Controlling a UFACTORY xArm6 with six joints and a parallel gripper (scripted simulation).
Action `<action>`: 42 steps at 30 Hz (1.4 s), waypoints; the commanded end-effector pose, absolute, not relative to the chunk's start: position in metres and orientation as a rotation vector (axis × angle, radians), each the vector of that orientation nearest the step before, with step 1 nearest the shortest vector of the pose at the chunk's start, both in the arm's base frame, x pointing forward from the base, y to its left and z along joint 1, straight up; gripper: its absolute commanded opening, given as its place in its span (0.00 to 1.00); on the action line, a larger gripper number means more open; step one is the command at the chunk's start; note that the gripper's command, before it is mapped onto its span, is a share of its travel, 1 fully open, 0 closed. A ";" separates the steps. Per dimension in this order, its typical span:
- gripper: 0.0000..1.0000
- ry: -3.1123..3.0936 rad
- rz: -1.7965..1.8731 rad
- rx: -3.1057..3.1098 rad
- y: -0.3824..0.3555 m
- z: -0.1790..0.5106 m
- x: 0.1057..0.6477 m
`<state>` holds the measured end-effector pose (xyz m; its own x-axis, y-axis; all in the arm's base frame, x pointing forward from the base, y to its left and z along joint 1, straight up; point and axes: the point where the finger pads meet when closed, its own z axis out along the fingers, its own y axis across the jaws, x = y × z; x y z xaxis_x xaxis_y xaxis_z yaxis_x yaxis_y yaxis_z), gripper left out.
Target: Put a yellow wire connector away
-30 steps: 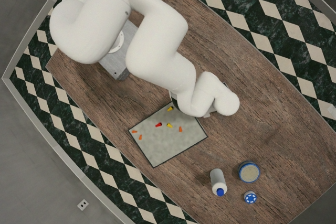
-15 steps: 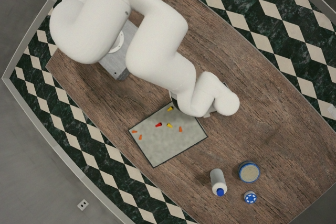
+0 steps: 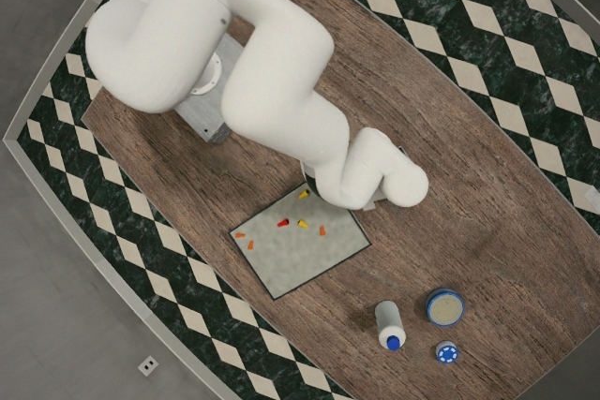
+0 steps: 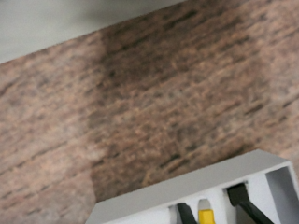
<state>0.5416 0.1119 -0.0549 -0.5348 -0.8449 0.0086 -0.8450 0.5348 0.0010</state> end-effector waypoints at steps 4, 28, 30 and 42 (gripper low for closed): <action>0.30 -2.752 0.009 1.515 0.113 -0.003 0.545; 0.30 -2.752 0.009 1.515 0.113 0.086 0.544; 0.30 -2.752 0.009 1.515 0.113 0.086 0.544; 0.30 -2.752 0.009 1.515 0.113 0.116 0.544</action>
<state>0.5429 0.1130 0.1056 -0.5348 -0.8450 0.0059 -0.8450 0.5348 -0.0018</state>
